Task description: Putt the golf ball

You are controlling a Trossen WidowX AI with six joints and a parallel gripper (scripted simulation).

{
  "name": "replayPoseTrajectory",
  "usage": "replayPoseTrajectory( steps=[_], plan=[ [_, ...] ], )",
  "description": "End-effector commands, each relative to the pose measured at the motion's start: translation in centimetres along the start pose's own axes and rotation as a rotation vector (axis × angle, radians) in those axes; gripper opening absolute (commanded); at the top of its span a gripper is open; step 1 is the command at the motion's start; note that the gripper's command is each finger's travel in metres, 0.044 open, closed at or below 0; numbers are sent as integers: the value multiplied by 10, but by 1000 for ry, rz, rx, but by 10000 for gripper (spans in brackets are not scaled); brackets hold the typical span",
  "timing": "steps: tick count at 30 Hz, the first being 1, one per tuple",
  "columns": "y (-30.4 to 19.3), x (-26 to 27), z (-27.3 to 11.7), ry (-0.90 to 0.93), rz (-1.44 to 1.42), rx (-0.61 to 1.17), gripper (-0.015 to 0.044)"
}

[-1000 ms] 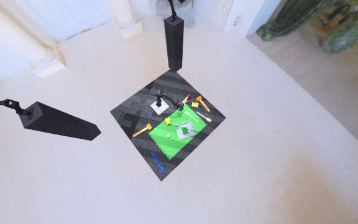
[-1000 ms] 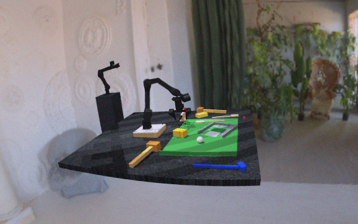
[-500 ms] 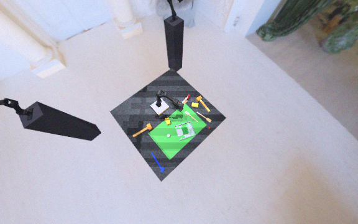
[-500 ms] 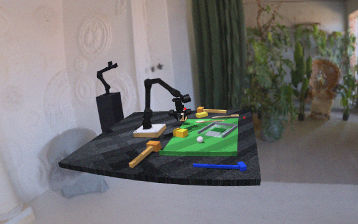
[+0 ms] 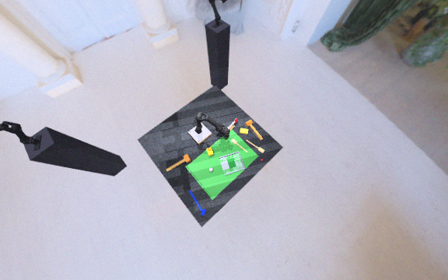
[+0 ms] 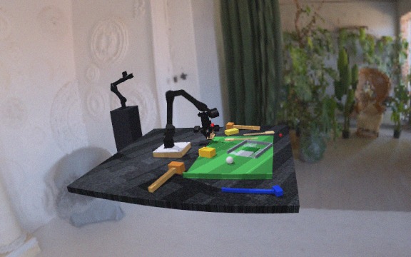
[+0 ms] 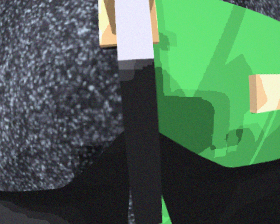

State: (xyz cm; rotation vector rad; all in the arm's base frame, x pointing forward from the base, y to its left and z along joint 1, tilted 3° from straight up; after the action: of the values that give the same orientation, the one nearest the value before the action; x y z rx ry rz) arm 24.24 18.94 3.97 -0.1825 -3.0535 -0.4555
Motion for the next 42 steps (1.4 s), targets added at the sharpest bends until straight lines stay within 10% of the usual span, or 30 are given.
replayPoseTrajectory(
  steps=[1, 17, 42],
  plan=[
    [4, -2, -8, -3, -2, -2, 0],
    [25, 4, -95, -1, -1, -1, 0],
    [-63, -53, -123, -106, 561, 53, 0]
  ],
)
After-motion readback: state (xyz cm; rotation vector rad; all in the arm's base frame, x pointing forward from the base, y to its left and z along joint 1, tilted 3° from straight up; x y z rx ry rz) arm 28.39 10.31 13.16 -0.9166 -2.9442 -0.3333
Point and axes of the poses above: the point midway between the two fingers, 35 mm back from their tips, its own z axis out along the fingers, its own x axis across the jaws, y = z × x, the point moved 1 cm from there along -z, back along the fingers, and after that the axes turned 10 degrees about z, right-handed, at the moved point
